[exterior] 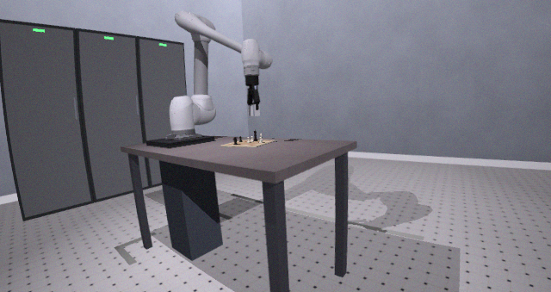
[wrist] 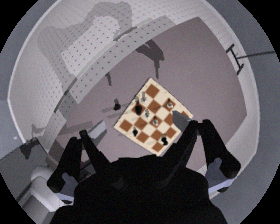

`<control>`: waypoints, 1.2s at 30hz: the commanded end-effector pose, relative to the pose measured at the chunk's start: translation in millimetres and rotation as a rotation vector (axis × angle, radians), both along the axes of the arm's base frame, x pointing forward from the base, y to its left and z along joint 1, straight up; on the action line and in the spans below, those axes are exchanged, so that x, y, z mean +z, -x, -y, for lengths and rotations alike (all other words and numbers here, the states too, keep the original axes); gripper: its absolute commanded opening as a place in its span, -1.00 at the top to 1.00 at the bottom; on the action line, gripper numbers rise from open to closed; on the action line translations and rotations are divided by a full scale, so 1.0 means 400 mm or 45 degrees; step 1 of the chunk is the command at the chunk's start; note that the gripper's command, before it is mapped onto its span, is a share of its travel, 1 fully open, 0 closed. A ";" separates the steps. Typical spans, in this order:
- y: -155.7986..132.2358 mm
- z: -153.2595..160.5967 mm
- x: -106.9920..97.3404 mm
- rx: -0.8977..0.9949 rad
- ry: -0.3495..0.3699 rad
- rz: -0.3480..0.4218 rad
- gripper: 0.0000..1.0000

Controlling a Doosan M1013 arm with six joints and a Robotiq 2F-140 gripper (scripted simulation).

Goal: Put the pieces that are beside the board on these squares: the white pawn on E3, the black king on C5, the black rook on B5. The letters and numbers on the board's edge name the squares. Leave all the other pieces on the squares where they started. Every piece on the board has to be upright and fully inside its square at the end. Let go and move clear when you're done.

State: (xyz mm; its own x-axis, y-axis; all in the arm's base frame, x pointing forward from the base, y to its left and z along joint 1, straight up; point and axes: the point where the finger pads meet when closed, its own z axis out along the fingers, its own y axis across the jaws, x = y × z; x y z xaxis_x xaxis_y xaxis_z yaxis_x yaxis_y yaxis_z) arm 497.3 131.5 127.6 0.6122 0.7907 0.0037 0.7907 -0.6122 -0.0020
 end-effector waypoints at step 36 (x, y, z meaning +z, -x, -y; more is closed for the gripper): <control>0.115 -0.146 -0.078 2.144 0.002 0.009 0.56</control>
State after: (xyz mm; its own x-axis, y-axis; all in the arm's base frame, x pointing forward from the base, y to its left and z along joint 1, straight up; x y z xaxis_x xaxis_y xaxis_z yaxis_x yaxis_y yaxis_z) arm 451.6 189.9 96.4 -0.8352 0.5489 -0.0338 0.5496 0.8353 -0.0130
